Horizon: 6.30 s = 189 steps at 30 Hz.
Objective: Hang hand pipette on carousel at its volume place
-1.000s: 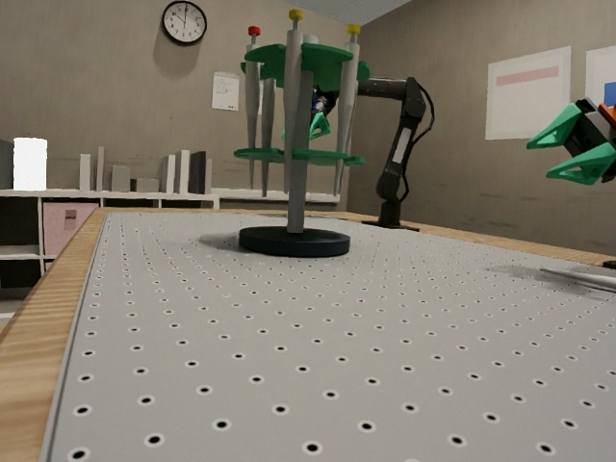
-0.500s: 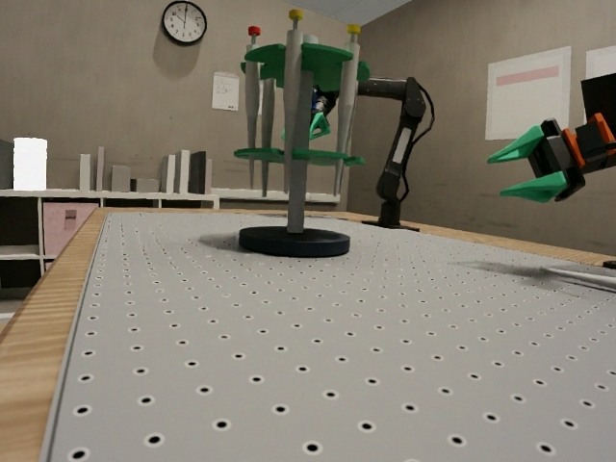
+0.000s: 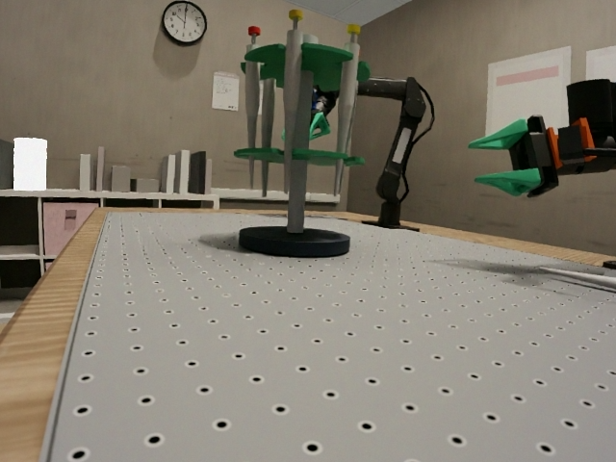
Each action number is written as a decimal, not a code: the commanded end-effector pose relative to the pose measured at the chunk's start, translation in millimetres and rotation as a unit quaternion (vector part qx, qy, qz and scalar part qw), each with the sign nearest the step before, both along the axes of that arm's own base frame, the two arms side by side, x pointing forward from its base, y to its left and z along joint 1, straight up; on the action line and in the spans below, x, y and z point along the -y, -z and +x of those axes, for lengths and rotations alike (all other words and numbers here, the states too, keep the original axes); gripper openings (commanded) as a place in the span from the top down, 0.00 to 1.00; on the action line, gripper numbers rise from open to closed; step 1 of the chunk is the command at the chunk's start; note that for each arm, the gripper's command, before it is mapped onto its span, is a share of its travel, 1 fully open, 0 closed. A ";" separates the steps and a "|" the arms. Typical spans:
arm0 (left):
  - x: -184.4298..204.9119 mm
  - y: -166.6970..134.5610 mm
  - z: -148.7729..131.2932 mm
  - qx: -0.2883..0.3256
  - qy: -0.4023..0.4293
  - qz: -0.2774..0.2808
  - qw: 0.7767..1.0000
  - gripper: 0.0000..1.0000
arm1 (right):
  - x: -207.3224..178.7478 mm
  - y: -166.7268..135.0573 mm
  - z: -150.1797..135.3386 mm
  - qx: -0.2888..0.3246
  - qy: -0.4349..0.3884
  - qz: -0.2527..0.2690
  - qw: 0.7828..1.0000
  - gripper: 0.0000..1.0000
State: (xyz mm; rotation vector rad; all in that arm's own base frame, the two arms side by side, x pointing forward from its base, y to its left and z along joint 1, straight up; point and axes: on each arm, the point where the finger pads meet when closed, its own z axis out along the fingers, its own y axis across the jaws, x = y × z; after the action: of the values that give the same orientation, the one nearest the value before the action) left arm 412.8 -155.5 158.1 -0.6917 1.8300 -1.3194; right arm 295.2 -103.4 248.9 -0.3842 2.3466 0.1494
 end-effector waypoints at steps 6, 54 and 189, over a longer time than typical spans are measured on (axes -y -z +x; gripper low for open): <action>57.4 -1.1 29.0 0.008 0.018 -0.158 0.987 0.51 | 2.6 -4.0 3.4 0.011 -0.004 0.002 1.000 0.00; 82.5 -15.6 56.8 0.024 0.022 -0.172 0.985 0.51 | 2.6 -4.0 3.4 0.011 -0.004 0.002 1.000 0.00; 110.2 -4.6 89.7 0.001 0.019 -0.164 0.986 0.51 | 2.6 -4.0 3.4 0.011 -0.004 0.002 1.000 0.00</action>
State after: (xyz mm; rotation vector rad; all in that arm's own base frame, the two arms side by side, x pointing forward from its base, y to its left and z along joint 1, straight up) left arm 494.5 -256.7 142.8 -0.8628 1.6870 -1.6409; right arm 295.2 -103.4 248.9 -0.3842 2.3466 0.1494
